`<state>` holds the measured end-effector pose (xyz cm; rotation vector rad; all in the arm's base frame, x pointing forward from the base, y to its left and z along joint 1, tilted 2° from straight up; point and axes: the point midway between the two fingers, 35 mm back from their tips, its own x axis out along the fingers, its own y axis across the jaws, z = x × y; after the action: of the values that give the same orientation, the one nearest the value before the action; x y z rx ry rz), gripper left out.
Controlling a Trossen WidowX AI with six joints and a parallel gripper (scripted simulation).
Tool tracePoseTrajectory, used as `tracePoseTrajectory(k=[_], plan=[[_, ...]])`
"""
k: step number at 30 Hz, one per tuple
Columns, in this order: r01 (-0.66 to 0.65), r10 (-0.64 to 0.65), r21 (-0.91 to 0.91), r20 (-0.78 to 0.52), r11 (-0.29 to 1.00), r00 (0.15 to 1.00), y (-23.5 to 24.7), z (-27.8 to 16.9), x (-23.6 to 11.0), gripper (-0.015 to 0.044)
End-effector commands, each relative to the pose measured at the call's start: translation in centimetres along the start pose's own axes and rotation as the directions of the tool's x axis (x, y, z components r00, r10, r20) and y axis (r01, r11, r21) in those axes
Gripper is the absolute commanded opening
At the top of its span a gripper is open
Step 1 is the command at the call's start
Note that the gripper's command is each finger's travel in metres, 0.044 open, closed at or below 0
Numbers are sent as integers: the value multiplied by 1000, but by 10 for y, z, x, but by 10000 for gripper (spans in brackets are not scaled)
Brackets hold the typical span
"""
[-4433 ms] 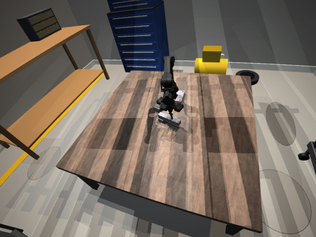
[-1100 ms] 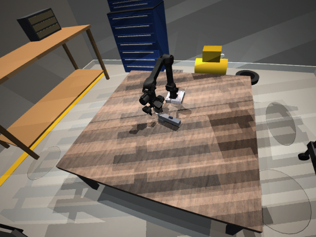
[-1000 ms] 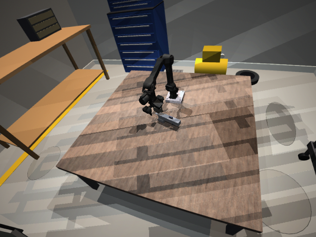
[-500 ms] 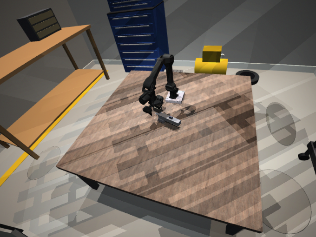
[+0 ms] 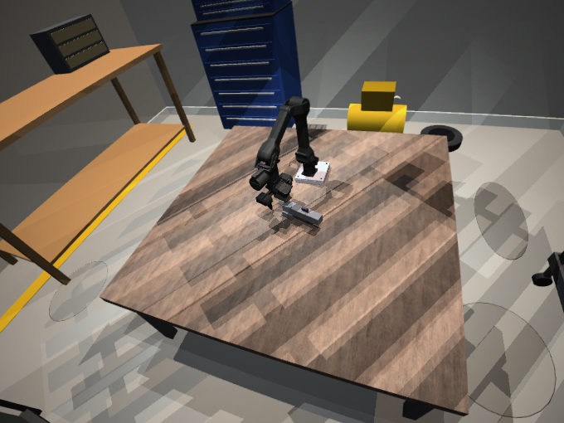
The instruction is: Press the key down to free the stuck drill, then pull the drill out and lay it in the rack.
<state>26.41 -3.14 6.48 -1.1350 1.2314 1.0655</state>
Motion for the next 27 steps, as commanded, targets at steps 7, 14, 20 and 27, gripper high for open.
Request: tracePoseTrajectory(k=[7,14,20,27], plan=[[-10,9,4,6,1000,1000,1,6,19,440],[-10,10,4,6,1000,1000,2,9,30,440],[-10,10,4,6,1000,1000,3,10,33,440],[-3,3,-1,2,1000,1000,2,9,30,283]])
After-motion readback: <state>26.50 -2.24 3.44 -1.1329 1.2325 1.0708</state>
